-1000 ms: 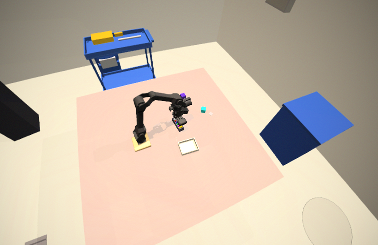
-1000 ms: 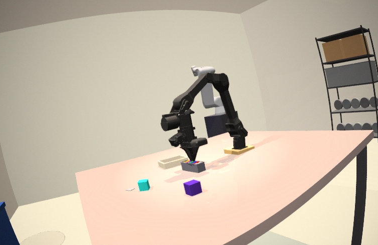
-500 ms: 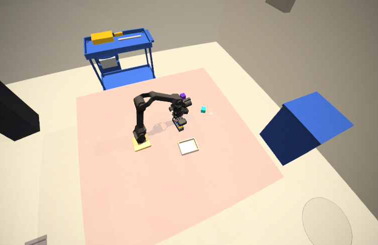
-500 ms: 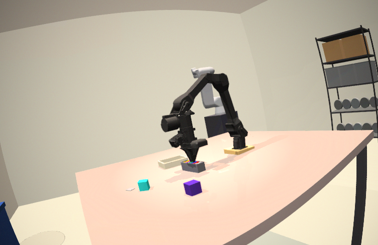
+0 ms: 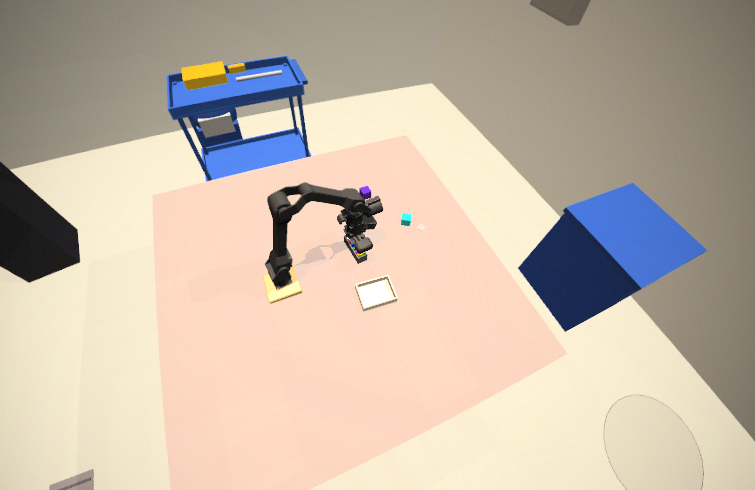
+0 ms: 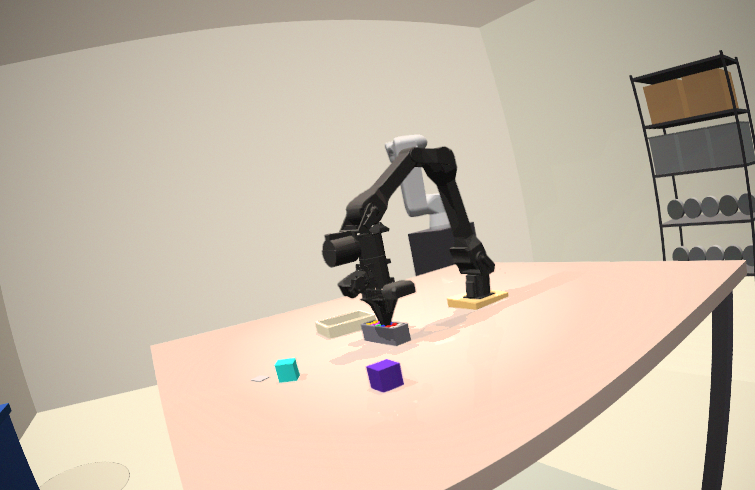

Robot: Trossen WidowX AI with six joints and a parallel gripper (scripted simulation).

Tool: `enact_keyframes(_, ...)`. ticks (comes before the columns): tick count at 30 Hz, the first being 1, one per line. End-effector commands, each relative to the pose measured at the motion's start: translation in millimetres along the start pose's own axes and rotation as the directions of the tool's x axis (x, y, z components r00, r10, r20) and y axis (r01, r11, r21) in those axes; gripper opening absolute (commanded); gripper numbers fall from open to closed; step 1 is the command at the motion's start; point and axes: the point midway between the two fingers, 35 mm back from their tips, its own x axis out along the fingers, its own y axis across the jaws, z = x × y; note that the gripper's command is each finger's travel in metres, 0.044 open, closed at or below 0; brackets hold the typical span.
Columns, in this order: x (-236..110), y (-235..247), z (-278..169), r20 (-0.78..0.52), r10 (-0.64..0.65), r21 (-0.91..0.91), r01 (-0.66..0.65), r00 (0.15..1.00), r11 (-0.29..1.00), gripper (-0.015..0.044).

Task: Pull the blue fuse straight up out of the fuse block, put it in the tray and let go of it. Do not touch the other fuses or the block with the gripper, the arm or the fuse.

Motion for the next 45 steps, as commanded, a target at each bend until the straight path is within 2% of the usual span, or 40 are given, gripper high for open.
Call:
enact_keyframes(1, -0.2, 0.0, 0.1, 0.0, 0.0, 0.0, 0.0, 1.0, 1.0, 0.0025)
enact_keyframes(5, -0.2, 0.0, 0.1, 0.0, 0.0, 0.0, 0.0, 1.0, 1.0, 0.0)
enact_keyframes(45, -17.6, 0.1, 0.8, 0.0, 0.001, 0.001, -0.001, 1.0, 1.0, 0.0)
